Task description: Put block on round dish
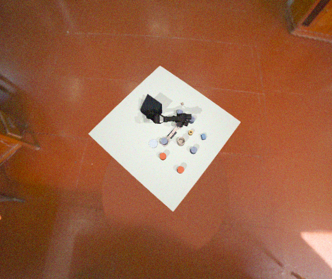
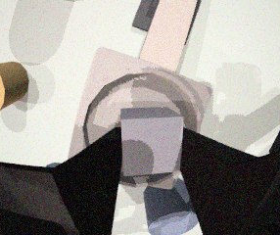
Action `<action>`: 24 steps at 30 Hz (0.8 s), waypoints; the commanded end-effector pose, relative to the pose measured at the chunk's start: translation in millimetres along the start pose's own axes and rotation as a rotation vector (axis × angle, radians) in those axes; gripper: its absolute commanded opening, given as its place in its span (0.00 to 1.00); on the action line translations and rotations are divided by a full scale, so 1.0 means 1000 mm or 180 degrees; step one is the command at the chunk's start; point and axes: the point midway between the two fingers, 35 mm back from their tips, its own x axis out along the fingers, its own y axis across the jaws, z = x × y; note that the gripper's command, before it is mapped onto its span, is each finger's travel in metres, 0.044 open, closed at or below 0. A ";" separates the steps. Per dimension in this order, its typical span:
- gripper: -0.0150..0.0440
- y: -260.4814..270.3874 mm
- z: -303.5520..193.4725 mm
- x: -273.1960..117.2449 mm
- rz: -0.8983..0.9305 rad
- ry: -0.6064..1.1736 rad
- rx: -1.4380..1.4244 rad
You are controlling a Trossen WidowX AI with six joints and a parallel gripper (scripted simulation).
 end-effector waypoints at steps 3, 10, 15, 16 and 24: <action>0.25 0.005 -0.003 -0.033 0.0056 0.0027 0.0013; 0.25 0.002 -0.002 -0.073 0.0054 0.0028 0.0012; 0.25 0.000 -0.002 -0.087 0.0052 0.0026 0.0012; 0.25 0.000 -0.001 -0.087 0.0053 0.0028 0.0012; 0.25 0.000 0.044 -0.080 0.0094 0.0163 -0.0013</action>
